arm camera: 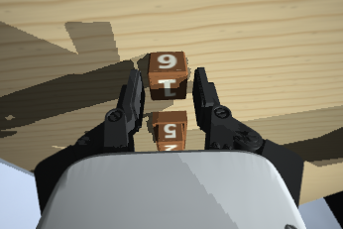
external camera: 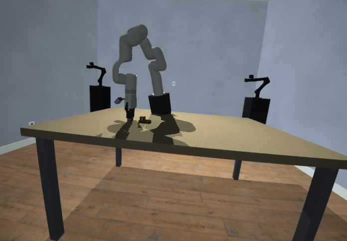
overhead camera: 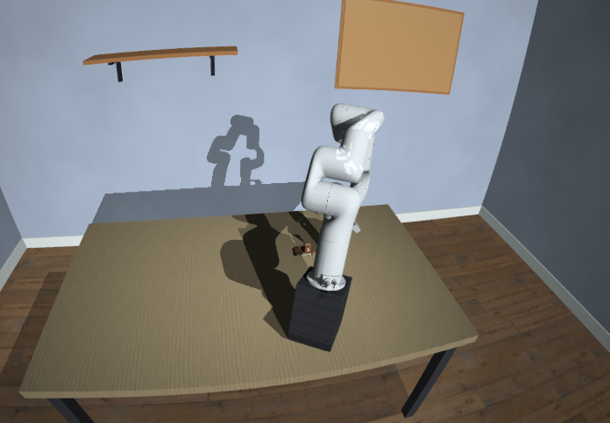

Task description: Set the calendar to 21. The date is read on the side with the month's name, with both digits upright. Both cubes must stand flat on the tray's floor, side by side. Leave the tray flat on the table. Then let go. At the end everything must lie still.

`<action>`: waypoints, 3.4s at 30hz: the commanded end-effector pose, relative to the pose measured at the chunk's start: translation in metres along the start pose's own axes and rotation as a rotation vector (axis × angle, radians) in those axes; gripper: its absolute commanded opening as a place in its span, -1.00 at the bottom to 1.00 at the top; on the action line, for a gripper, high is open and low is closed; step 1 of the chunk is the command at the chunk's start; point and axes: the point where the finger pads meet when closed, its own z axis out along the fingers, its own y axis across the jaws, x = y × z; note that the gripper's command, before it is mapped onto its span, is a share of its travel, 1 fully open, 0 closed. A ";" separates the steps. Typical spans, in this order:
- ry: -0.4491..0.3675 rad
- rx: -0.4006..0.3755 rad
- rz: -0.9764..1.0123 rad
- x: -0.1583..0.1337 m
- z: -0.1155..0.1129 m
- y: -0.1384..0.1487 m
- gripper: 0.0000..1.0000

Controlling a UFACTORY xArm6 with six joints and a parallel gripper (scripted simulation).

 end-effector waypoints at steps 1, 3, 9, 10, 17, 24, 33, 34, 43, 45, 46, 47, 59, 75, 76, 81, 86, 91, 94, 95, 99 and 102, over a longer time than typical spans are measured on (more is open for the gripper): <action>0.003 0.008 0.000 0.000 0.005 -0.001 -0.01; 0.003 0.008 0.000 0.000 0.008 -0.001 -0.01; 0.003 0.008 0.000 0.000 0.011 -0.001 -0.01; 0.003 0.008 0.000 0.000 0.012 -0.001 -0.01; 0.003 0.008 0.000 0.000 0.012 -0.001 -0.01; 0.003 0.008 0.000 0.000 0.012 -0.001 -0.01; 0.003 0.008 0.000 0.000 0.012 -0.001 -0.01; 0.003 0.008 0.000 0.000 0.012 -0.001 -0.01; 0.003 0.008 0.000 0.000 0.012 -0.001 -0.01; 0.003 0.008 0.000 0.000 0.012 -0.001 -0.01; 0.003 0.008 0.000 0.000 0.012 -0.001 -0.01; 0.003 0.008 0.000 0.000 0.012 -0.001 -0.01; 0.003 0.008 0.000 0.000 0.012 -0.001 -0.43; 0.003 0.008 0.000 0.000 0.012 -0.001 -0.43; 0.003 0.008 0.000 0.000 0.012 -0.001 -0.43; 0.003 0.008 0.000 0.000 0.012 -0.001 -0.43; 0.003 0.008 0.000 0.000 0.011 -0.001 -0.43; 0.003 0.008 0.000 0.000 0.007 -0.001 -0.43; 0.003 0.008 0.000 0.000 0.005 -0.001 -0.43; 0.003 0.008 0.000 0.000 0.003 -0.001 -0.43; 0.003 0.008 0.000 0.000 -0.005 -0.001 -0.43; 0.003 0.008 0.000 0.000 -0.013 -0.001 -0.43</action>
